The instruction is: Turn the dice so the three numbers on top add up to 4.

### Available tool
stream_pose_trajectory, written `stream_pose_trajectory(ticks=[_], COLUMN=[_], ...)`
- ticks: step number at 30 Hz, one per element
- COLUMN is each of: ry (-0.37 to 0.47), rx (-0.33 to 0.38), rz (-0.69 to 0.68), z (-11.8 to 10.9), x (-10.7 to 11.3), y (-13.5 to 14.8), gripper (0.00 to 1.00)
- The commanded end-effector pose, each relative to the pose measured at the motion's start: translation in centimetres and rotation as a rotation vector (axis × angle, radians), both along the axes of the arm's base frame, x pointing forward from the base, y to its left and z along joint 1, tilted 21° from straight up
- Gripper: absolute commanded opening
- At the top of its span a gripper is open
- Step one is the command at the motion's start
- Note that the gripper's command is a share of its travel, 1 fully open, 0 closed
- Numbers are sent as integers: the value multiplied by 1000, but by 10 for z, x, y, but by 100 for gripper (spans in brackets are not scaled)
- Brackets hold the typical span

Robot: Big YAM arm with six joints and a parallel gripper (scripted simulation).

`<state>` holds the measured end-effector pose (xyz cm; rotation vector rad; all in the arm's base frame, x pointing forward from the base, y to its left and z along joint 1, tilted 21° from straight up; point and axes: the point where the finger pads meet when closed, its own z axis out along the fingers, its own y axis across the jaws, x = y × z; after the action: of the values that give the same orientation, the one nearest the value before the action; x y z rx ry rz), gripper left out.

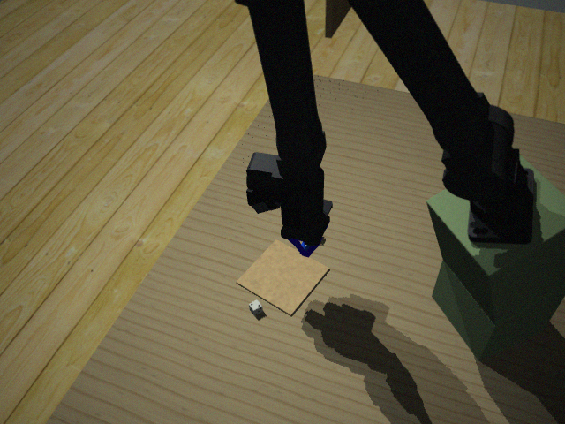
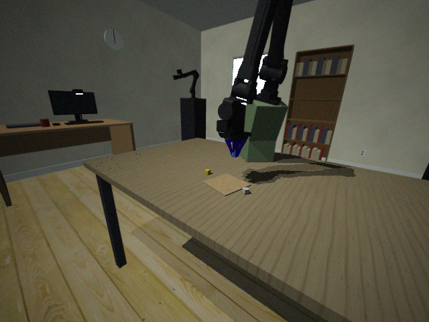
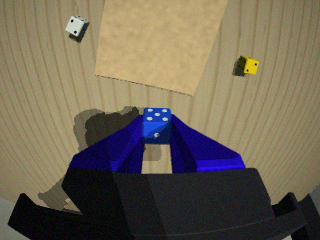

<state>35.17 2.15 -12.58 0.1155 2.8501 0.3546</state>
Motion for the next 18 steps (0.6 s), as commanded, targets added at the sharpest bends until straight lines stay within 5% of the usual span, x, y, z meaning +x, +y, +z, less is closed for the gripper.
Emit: stream_pose_trajectory(ticks=[1, 18], ry=[-43, -17], rx=[-6, -3], rz=[13, 9], z=[7, -39], x=[10, 17], y=[-3, 12], gripper=[15, 15])
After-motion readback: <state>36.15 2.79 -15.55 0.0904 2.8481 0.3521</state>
